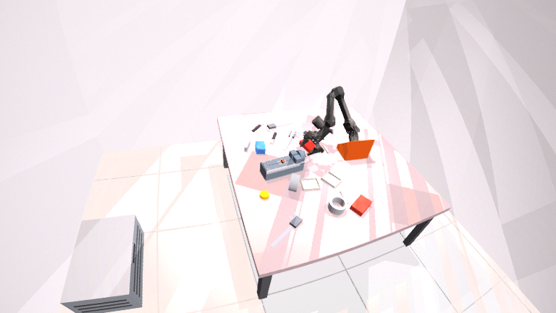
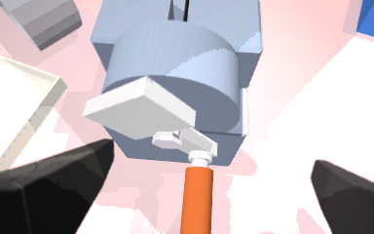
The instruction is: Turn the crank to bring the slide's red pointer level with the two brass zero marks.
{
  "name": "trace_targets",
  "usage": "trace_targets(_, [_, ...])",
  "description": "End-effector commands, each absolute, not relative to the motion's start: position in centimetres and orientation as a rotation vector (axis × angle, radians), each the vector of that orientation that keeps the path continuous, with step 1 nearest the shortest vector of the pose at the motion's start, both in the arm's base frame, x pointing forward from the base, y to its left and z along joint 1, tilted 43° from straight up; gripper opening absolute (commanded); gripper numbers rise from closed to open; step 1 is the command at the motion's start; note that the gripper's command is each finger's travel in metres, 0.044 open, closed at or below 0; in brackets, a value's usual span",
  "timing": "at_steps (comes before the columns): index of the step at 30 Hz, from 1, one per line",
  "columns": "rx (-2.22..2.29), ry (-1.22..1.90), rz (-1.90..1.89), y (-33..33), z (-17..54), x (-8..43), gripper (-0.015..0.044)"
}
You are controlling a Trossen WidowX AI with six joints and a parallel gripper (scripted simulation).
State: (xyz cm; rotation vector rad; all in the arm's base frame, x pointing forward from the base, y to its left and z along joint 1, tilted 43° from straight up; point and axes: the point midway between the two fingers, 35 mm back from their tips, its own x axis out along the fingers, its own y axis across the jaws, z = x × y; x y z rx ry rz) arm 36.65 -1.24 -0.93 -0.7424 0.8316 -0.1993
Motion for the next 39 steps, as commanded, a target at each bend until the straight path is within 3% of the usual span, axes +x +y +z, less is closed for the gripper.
trace_targets(1, [-0.749, 0.851, -0.191, -1.7, -2.0, 36.2, 0.0440])
trace_targets(33, [-0.752, 0.851, -0.192, -4.9, -5.3, 35.8, 0.0440])
trace_targets(39, [-0.752, 0.851, -0.192, -4.9, -5.3, 35.8, 0.0282])
